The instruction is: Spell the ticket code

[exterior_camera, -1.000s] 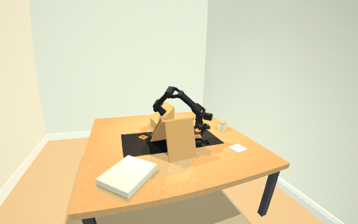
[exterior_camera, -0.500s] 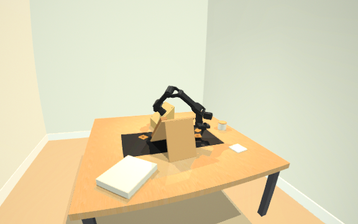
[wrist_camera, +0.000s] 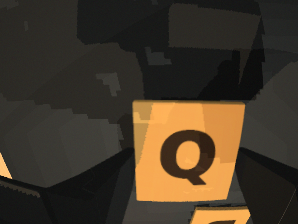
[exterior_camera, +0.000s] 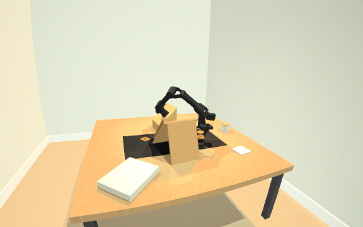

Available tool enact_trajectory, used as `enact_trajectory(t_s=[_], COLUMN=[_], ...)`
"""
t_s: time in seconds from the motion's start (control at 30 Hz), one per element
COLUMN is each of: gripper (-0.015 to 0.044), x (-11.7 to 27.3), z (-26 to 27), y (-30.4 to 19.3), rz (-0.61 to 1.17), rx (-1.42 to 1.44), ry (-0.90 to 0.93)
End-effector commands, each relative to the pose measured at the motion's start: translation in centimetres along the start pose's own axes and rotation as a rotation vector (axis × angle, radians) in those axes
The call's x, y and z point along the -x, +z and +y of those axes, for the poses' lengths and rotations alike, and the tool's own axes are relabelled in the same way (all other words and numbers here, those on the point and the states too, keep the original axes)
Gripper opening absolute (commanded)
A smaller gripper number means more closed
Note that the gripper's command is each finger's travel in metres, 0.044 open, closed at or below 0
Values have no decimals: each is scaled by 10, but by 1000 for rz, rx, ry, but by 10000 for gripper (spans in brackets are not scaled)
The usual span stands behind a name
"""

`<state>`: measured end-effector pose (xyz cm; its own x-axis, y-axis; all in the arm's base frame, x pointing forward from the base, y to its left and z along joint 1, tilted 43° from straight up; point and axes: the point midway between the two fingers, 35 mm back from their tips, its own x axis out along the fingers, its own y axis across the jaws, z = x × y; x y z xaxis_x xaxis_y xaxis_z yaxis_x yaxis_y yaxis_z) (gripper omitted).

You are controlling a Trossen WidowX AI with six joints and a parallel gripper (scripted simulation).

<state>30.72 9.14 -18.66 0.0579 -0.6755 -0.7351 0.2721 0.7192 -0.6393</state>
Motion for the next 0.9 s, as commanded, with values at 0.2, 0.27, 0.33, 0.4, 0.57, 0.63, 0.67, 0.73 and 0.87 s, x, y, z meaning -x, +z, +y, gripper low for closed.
enact_trajectory(t_s=[0.2,0.27,0.33,0.4,0.57,0.63,0.67,0.73,0.87], gripper=[0,0,0,0,0,0,0,0,0], x=[6,6,5,11,27,34,38,45,60], z=[0,0,0,2,4,4,3,3,0], y=[0,0,1,6,17,22,24,28,35], rz=[1,1,-15,-59,-181,-229,-252,-298,-391], rx=[-8,-8,9,32,91,112,120,137,167], ry=[5,5,8,29,78,93,100,113,132])
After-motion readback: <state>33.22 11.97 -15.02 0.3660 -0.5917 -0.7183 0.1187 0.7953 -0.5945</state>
